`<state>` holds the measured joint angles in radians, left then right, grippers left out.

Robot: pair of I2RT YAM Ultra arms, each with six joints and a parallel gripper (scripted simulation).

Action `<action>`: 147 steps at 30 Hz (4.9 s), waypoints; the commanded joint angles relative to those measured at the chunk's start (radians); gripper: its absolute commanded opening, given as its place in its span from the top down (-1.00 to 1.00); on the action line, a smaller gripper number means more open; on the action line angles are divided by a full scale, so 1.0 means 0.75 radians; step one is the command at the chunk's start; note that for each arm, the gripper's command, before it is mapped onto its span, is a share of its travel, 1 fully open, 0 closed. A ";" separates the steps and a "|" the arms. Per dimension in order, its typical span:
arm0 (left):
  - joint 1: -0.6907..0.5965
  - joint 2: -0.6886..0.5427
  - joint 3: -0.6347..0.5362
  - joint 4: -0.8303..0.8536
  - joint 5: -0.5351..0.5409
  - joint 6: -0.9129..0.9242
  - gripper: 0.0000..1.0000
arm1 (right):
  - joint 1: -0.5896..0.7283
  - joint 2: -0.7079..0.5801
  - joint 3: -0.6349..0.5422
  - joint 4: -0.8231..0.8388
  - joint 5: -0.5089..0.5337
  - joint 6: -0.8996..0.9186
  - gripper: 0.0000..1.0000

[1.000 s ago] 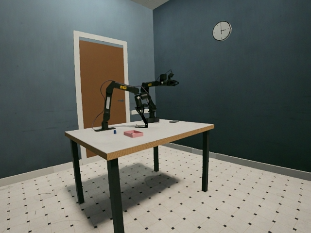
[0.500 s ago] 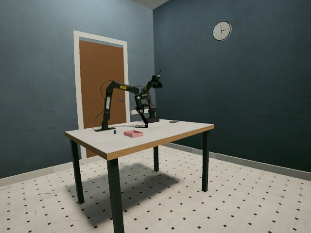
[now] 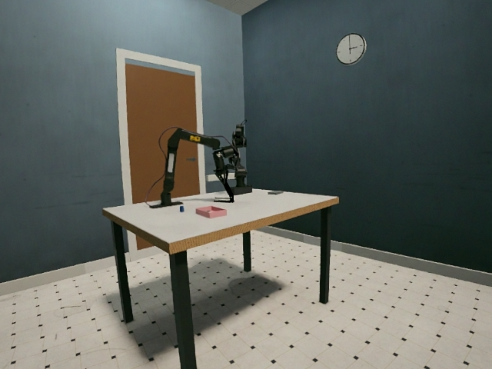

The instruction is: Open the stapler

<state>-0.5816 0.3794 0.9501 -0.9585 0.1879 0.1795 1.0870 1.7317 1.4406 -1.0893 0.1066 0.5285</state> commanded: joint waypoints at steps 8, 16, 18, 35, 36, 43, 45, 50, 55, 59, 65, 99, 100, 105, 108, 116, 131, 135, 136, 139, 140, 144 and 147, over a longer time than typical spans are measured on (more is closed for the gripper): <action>-0.047 -0.120 -0.029 -0.178 0.028 0.043 -0.15 | -0.001 -0.004 0.021 -0.035 -0.014 -0.004 0.57; -0.181 -0.172 -0.037 -0.245 -0.013 0.037 -0.15 | -0.001 -0.004 0.021 -0.035 -0.014 -0.004 0.57; -0.181 -0.172 -0.037 -0.245 -0.013 0.037 -0.15 | -0.001 -0.004 0.021 -0.035 -0.014 -0.004 0.57; -0.595 -0.214 -0.045 -0.247 -0.085 -0.006 -0.15 | -0.001 -0.004 0.021 -0.035 -0.014 -0.004 0.57; -0.603 -0.214 -0.045 -0.247 -0.091 -0.009 -0.15 | -0.001 -0.004 0.021 -0.035 -0.014 -0.004 0.57; -0.613 -0.215 -0.046 -0.246 -0.100 -0.014 -0.15 | -0.001 -0.004 0.021 -0.035 -0.014 -0.004 0.57; -0.615 -0.215 -0.046 -0.246 -0.101 -0.015 -0.15 | -0.001 -0.004 0.021 -0.035 -0.014 -0.004 0.57; -0.618 -0.215 -0.046 -0.246 -0.103 -0.016 -0.15 | -0.006 -0.010 0.038 -0.053 -0.013 -0.015 0.08; -0.619 -0.215 -0.046 -0.246 -0.104 -0.016 -0.15 | -0.009 -0.039 0.045 -0.057 -0.013 -0.019 0.08; -0.615 -0.203 -0.031 -0.246 -0.107 -0.018 -0.15 | -0.012 -0.063 0.054 -0.062 -0.012 -0.023 0.08; -0.616 -0.203 -0.031 -0.246 -0.108 -0.019 -0.15 | 0.005 -0.074 0.096 -0.107 -0.006 -0.004 0.08; -0.616 -0.203 -0.031 -0.246 -0.109 -0.019 -0.15 | 0.250 -0.067 0.159 0.196 0.238 -0.180 0.00; -0.616 -0.203 -0.031 -0.246 -0.109 -0.019 -0.15 | 0.267 -0.074 0.121 0.258 0.263 -0.185 0.00; -0.616 -0.203 -0.031 -0.246 -0.109 -0.019 -0.15 | 0.316 -0.110 -0.024 0.483 0.347 -0.206 0.00; -0.616 -0.203 -0.031 -0.246 -0.109 -0.019 -0.15 | 0.364 -0.136 -0.152 0.671 0.418 -0.218 0.00; -0.616 -0.203 -0.031 -0.246 -0.109 -0.019 -0.15 | 0.482 -0.217 -0.497 1.155 0.605 -0.254 0.00; -0.616 -0.203 -0.031 -0.246 -0.109 -0.019 -0.15 | 0.688 -0.362 -1.093 2.012 0.930 -0.298 0.00; -0.616 -0.203 -0.031 -0.246 -0.109 -0.019 -0.15 | 0.753 -0.414 -1.272 2.240 1.017 -0.304 0.00; -0.616 -0.203 -0.031 -0.246 -0.109 -0.019 -0.15 | 0.753 -0.414 -1.272 2.240 1.017 -0.304 0.00; -0.616 -0.203 -0.031 -0.246 -0.109 -0.019 -0.15 | 0.788 -0.432 -1.377 2.411 1.068 -0.329 0.00; -0.616 -0.203 -0.031 -0.246 -0.109 -0.019 -0.15 | 0.801 -0.444 -1.418 2.462 1.086 -0.331 0.00; -0.616 -0.203 -0.031 -0.246 -0.109 -0.019 -0.15 | 0.770 -0.411 -1.561 2.547 1.307 -0.352 0.00; -0.616 -0.203 -0.031 -0.246 -0.109 -0.019 -0.15 | 0.739 -0.393 -1.602 2.700 1.294 -0.374 0.00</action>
<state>-1.0340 0.2306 0.9329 -1.1496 0.1112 0.1715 1.6611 1.4265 0.2584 0.7868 1.0012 0.2749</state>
